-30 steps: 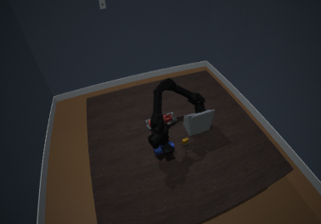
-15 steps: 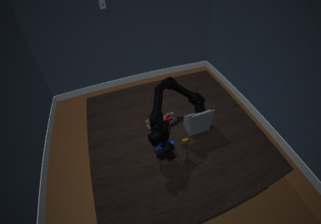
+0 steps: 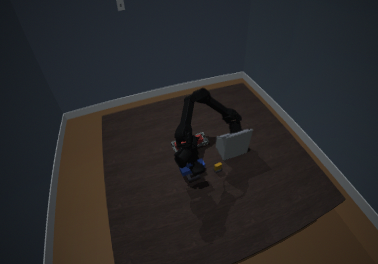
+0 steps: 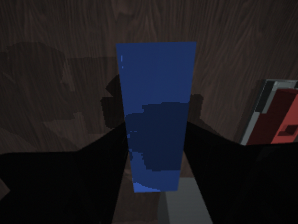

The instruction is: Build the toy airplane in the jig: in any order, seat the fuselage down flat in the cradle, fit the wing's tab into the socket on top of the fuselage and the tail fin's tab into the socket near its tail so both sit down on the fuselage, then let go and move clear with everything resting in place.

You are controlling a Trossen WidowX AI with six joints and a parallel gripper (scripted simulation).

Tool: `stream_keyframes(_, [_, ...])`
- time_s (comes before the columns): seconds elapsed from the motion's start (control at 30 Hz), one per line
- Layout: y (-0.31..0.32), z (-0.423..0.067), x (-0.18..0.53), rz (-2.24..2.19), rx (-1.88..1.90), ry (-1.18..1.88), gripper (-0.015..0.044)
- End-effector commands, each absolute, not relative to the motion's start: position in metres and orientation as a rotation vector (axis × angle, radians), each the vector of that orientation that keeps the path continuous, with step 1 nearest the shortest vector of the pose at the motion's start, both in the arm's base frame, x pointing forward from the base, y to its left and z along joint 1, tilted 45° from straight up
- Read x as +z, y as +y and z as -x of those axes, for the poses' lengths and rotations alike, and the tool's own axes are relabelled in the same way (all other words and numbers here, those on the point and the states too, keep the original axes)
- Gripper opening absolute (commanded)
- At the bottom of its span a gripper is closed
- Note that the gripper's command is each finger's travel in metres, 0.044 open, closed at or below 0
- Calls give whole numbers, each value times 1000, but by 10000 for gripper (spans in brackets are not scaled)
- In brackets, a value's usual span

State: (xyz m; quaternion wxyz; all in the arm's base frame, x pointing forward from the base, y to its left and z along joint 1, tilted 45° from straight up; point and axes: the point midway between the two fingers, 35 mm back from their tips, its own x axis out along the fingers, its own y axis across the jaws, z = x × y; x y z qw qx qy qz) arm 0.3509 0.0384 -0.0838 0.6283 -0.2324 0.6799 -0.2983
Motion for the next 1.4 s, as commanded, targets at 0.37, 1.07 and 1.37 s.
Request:
stream_keyframes(0.37, [70,-352,-49,518,-690,1555,0])
stream_keyframes(1.07, [30,-354,-12,752,-418,1677,0])
stream_keyframes(1.37, [5,-351,5,882,-264,1729,0])
